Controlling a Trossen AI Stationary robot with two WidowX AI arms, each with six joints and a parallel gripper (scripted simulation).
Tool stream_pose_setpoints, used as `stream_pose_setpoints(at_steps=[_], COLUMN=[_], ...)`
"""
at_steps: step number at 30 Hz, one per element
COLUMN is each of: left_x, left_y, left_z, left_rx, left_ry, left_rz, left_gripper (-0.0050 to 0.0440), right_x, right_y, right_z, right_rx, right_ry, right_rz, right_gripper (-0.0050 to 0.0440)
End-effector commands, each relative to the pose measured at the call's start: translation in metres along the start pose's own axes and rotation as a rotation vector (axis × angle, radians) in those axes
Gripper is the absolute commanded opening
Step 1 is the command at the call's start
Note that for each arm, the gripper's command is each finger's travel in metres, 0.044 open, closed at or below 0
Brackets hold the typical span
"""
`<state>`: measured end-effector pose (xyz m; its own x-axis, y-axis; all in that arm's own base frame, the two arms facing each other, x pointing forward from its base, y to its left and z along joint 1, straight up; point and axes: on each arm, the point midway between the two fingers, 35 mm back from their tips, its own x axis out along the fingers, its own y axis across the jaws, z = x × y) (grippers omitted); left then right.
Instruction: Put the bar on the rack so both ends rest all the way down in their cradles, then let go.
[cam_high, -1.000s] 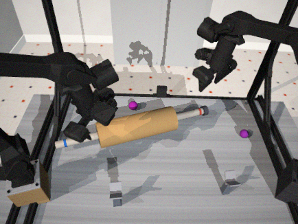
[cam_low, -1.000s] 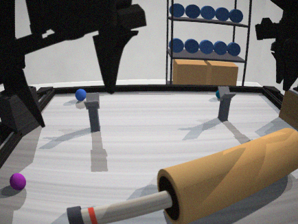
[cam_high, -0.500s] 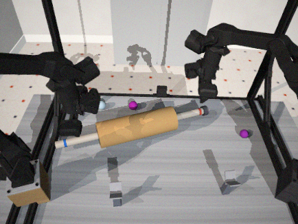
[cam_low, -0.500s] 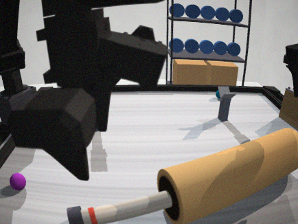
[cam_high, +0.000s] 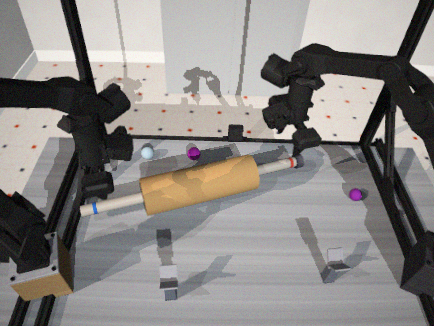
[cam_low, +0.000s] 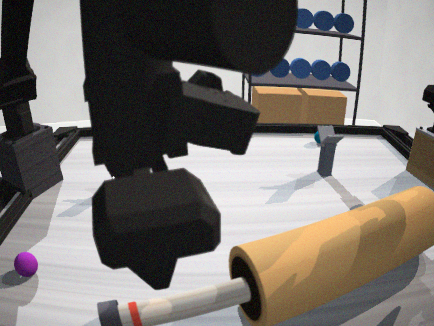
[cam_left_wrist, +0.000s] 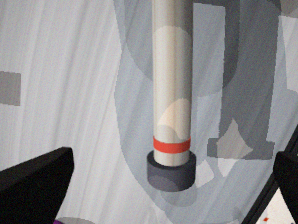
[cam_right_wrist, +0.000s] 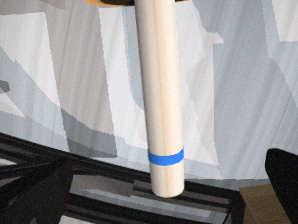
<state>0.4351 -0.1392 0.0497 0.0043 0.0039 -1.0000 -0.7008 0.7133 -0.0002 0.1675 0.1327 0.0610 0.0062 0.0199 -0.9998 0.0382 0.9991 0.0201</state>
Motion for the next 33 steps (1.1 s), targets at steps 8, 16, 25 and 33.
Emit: stream_pose_setpoints(at_steps=[8, 16, 25, 33], left_x=[0.018, 0.02, 0.031, 0.044], left_y=[-0.003, -0.003, -0.004, -0.005], left_z=[0.002, 0.002, 0.002, 0.002], left_rx=[-0.033, -0.033, -0.033, -0.032], left_ry=[0.006, 0.006, 0.006, 0.006], left_rz=[0.0, 0.0, 0.0, 0.0], left_gripper=[0.044, 0.044, 0.044, 0.044], right_x=[0.017, 0.02, 0.031, 0.044], right_y=[0.0, 0.001, 0.002, 0.002], right_z=[-0.001, -0.001, 0.0, 0.001], right_rx=[-0.024, -0.024, -0.026, -0.028], right_ry=[0.005, 0.005, 0.005, 0.005], right_rz=[-0.013, -0.013, -0.014, -0.015], right_gripper=[0.044, 0.044, 0.044, 0.044])
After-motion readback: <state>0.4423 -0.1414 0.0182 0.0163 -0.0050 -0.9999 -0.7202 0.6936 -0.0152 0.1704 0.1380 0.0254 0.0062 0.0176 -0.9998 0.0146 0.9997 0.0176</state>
